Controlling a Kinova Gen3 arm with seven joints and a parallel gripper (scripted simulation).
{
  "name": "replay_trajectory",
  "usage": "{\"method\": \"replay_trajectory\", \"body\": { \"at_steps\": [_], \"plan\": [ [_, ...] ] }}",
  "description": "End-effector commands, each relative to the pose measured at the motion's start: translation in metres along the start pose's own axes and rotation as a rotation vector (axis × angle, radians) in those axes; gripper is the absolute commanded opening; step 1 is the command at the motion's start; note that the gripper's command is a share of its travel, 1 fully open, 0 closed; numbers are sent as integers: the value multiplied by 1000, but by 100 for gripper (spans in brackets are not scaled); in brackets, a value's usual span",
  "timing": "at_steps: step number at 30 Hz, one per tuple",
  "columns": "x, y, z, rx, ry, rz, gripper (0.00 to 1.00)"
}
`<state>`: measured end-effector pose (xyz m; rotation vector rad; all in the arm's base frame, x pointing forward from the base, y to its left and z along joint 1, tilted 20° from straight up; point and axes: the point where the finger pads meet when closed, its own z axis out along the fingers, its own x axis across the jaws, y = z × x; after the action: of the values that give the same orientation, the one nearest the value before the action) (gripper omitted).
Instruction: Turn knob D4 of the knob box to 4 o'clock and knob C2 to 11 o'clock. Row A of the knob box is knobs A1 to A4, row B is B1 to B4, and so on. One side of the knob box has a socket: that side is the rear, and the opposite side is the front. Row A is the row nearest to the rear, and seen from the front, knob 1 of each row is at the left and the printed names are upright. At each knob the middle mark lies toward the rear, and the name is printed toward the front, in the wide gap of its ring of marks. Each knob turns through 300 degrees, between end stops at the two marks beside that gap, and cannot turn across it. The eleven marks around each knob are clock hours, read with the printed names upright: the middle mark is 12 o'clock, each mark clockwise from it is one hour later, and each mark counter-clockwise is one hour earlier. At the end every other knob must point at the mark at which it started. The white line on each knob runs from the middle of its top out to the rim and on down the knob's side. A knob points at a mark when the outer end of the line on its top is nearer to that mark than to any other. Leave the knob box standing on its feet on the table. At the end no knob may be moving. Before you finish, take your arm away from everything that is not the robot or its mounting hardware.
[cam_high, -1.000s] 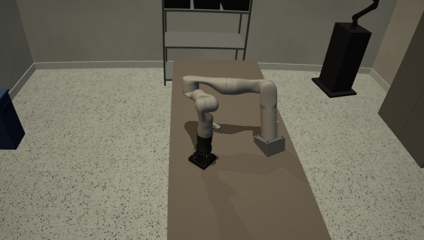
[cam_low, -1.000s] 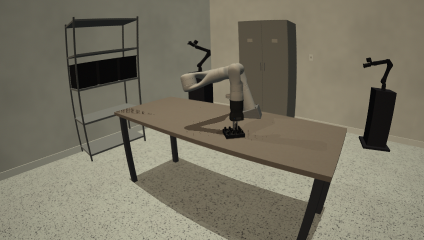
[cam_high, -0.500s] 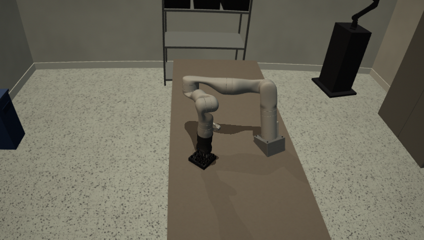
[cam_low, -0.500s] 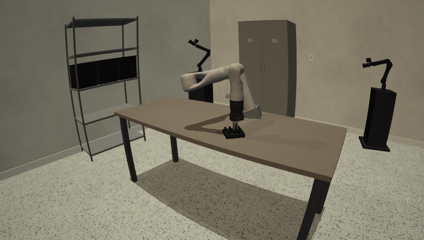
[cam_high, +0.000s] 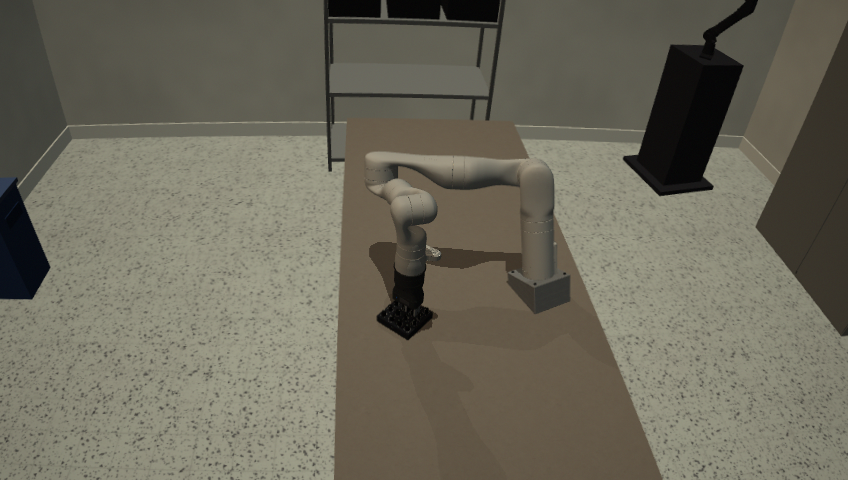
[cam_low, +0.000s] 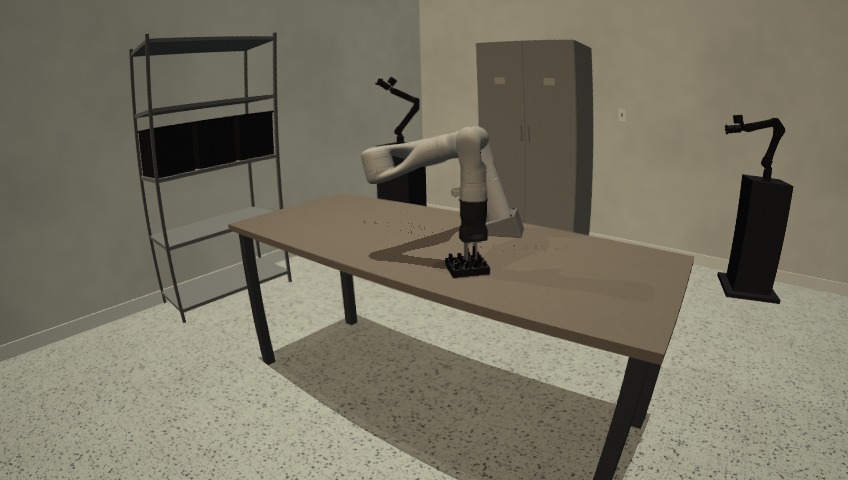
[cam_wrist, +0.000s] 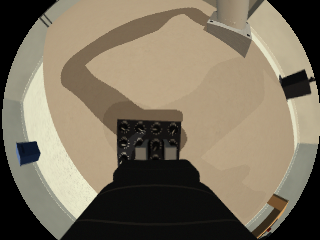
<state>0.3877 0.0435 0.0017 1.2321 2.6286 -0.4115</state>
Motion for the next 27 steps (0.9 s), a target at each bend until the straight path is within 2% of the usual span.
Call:
{"method": "replay_trajectory", "body": {
  "at_steps": [1,18,27],
  "plan": [
    [0,0,-1,-1,-1,0,46],
    [0,0,-2,-1,-1,0,46],
    [0,0,-23,-1,-1,0,46]
  ]
}}
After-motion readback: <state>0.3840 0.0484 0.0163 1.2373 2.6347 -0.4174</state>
